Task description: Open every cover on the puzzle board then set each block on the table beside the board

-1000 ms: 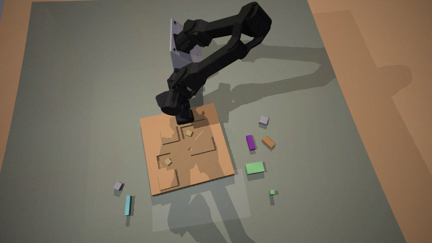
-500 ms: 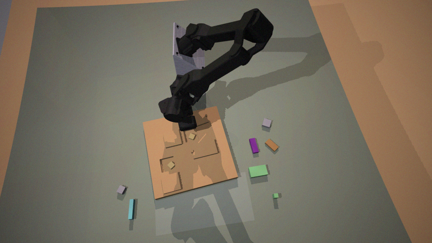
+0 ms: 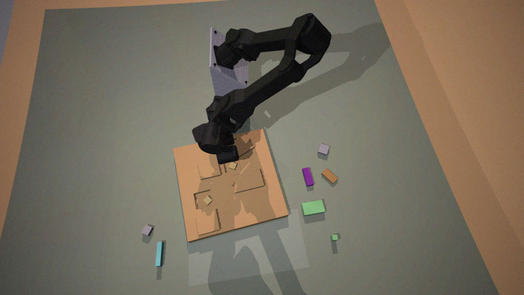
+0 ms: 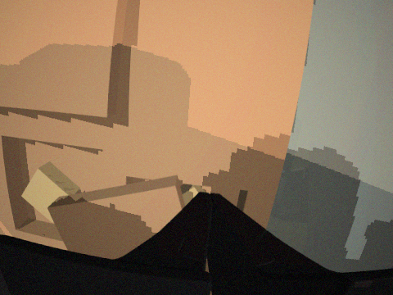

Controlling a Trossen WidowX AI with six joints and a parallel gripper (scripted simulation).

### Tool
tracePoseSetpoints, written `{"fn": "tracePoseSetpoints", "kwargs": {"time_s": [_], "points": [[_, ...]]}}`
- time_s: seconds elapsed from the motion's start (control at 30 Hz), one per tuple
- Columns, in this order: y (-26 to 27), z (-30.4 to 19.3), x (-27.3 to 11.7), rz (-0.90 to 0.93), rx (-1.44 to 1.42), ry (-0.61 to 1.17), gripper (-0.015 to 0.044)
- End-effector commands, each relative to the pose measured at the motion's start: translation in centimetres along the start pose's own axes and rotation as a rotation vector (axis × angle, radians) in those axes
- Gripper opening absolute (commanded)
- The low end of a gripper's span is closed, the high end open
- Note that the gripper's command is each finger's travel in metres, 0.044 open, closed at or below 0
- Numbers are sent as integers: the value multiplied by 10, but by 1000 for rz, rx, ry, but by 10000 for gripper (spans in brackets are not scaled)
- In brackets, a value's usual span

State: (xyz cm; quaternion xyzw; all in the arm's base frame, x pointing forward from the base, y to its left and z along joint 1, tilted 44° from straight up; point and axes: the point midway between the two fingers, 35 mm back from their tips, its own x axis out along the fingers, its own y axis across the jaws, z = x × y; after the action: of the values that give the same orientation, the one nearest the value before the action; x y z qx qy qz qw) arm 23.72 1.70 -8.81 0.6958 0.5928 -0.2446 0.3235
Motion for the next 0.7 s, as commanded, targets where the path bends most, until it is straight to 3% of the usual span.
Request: {"fn": "tracePoseSetpoints", "kwargs": {"time_s": [0.0, 0.67], "points": [[7, 0, 0, 4, 1, 5, 0], [29, -3, 0, 5, 0, 5, 0]]}}
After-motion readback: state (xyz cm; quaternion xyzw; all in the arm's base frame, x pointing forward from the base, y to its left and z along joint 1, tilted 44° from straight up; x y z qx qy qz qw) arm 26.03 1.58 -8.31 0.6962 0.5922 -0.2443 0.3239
